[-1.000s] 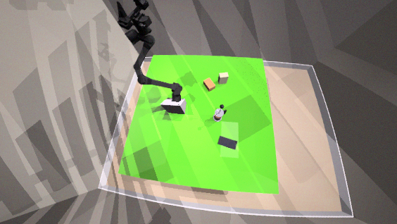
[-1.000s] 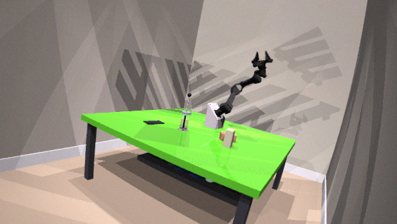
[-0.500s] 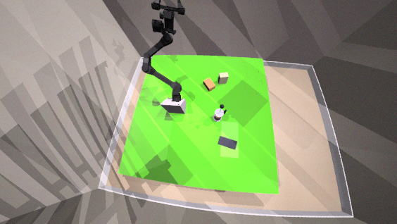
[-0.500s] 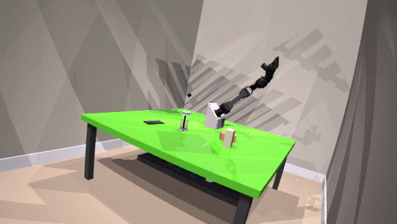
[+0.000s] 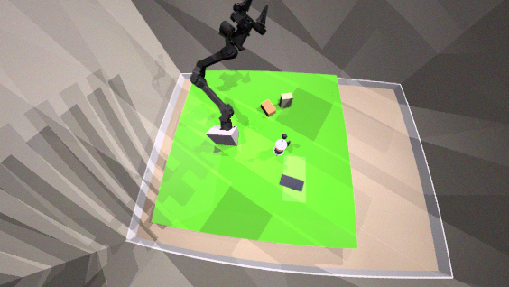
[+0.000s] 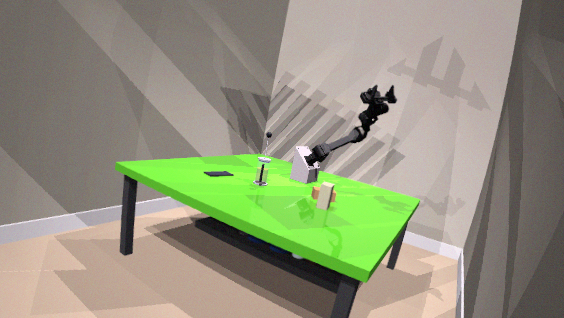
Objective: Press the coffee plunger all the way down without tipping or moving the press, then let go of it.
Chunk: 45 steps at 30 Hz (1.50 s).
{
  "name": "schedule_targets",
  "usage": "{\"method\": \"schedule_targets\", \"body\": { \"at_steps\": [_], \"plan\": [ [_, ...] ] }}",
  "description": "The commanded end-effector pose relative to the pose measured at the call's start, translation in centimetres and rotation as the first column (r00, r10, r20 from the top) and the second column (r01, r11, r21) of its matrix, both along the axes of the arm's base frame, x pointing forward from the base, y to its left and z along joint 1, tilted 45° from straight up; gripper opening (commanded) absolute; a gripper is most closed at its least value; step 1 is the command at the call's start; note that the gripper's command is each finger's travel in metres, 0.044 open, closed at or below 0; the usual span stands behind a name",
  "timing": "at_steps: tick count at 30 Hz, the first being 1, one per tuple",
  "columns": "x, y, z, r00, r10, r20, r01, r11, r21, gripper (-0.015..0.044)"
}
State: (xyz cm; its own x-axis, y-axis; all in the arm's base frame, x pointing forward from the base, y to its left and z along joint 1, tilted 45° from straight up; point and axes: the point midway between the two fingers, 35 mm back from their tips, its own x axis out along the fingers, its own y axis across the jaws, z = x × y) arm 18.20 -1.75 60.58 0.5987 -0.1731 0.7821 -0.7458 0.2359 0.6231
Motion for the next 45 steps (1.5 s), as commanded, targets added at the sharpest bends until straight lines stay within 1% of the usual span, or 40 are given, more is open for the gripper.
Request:
{"method": "schedule_targets", "body": {
  "at_steps": [1, 5, 9, 14, 19, 23, 28, 31, 35, 37, 40, 45],
  "plan": [
    [5.9, -0.6, -3.6, 0.970, -0.144, -0.194, 0.113, 0.981, -0.160, 0.0440],
    [10.5, -1.5, -7.2, 0.911, -0.244, -0.332, 0.138, 0.940, -0.313, 0.0440],
    [14.6, -3.2, -11.9, 0.817, -0.343, -0.464, 0.113, 0.883, -0.455, 0.0440],
    [18.4, -5.9, -18.4, 0.682, -0.422, -0.597, 0.004, 0.819, -0.574, 0.0440],
    [20.5, -8.9, -25.5, 0.540, -0.461, -0.705, -0.157, 0.767, -0.622, 0.0440],
    [20.9, -11.2, -31.4, 0.432, -0.459, -0.777, -0.298, 0.740, -0.603, 0.0440],
    [19.7, -13.8, -38.8, 0.312, -0.408, -0.858, -0.467, 0.721, -0.512, 0.0440],
    [18.1, -15.0, -43.1, 0.255, -0.343, -0.904, -0.554, 0.715, -0.427, 0.0440],
    [15.0, -15.9, -48.1, 0.213, -0.207, -0.955, -0.639, 0.710, -0.297, 0.0440],
    [14.4, -16.0, -48.8, 0.214, -0.176, -0.961, -0.650, 0.708, -0.274, 0.0440],
    [14.4, -15.2, -49.6, 0.213, -0.176, -0.961, -0.651, 0.708, -0.274, 0.0440],
    [14.1, -12.4, -52.3, 0.215, -0.175, -0.961, -0.651, 0.708, -0.274, 0.0440]
  ]
}}
